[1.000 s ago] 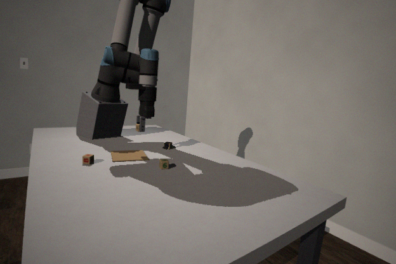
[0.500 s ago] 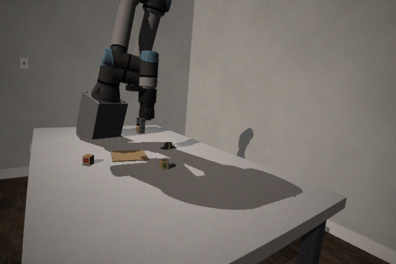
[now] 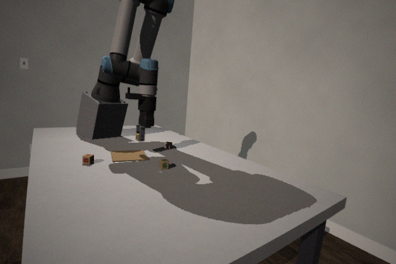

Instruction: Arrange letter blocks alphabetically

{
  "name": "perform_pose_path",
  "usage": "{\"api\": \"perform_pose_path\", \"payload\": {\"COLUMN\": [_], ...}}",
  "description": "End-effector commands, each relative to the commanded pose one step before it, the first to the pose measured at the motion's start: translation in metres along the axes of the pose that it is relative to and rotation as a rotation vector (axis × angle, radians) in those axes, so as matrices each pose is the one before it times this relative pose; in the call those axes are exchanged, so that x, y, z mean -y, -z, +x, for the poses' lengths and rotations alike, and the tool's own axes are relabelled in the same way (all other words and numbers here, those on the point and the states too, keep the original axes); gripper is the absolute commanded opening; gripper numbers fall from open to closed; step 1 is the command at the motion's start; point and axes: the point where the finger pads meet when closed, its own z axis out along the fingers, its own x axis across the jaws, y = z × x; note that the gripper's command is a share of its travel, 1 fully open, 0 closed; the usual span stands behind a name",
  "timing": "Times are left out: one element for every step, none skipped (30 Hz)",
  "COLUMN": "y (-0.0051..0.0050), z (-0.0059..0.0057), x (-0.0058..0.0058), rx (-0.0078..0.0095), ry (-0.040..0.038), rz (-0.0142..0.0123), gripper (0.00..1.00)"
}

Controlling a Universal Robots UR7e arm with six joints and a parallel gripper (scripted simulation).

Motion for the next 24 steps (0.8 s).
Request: {"api": "perform_pose_path", "payload": {"y": [-0.01681,-0.00321,-0.00315,-0.00307,-0.00297,0.0,0.0,-0.00286,-0.00273,-0.00259,-0.00244,-0.00228,-0.00211,-0.00192,-0.00174,-0.00155,-0.00135,-0.00116,-0.00097,-0.00079,-0.00062,-0.00047,0.0,0.0], "z": [-0.00012,-0.00003,-0.00002,-0.00001,-0.00003,0.0,0.0,-0.00001,-0.00002,-0.00001,-0.00001,-0.00001,-0.00002,0.0,-0.00002,-0.00001,0.0,-0.00002,-0.00001,0.0,0.0,0.0,0.0,0.0], "x": [-0.00025,-0.00004,-0.00004,-0.00004,-0.00003,0.0,0.0,-0.00004,-0.00003,-0.00003,-0.00003,-0.00003,-0.00003,-0.00003,-0.00002,-0.00002,-0.00002,-0.00001,-0.00001,-0.00001,-0.00001,-0.00001,0.0,0.0], "rx": [0.00051,0.0,0.0,0.0,0.0,0.0,0.0,0.0,0.0,0.0,0.0,0.0,0.0,0.0,0.0,0.0,0.0,0.0,0.0,0.0,0.0,0.0,0.0,0.0], "ry": [0.00005,0.0,0.0,0.0,0.0,0.0,0.0,0.0,0.0,0.0,0.0,0.0,0.0,0.0,0.0,0.0,0.0,0.0,0.0,0.0,0.0,0.0,0.0,0.0], "rz": [0.00002,0.0,0.0,0.0,0.0,0.0,0.0,0.0,0.0,0.0,0.0,0.0,0.0,0.0,0.0,0.0,0.0,0.0,0.0,0.0,0.0,0.0,0.0,0.0], "gripper": [0.57,0.57,0.57,0.57,0.57,0.57,0.57,0.57,0.57,0.57,0.57,0.57,0.57,0.57,0.57,0.57,0.57,0.57,0.57,0.57,0.57,0.57,0.57,0.57]}}
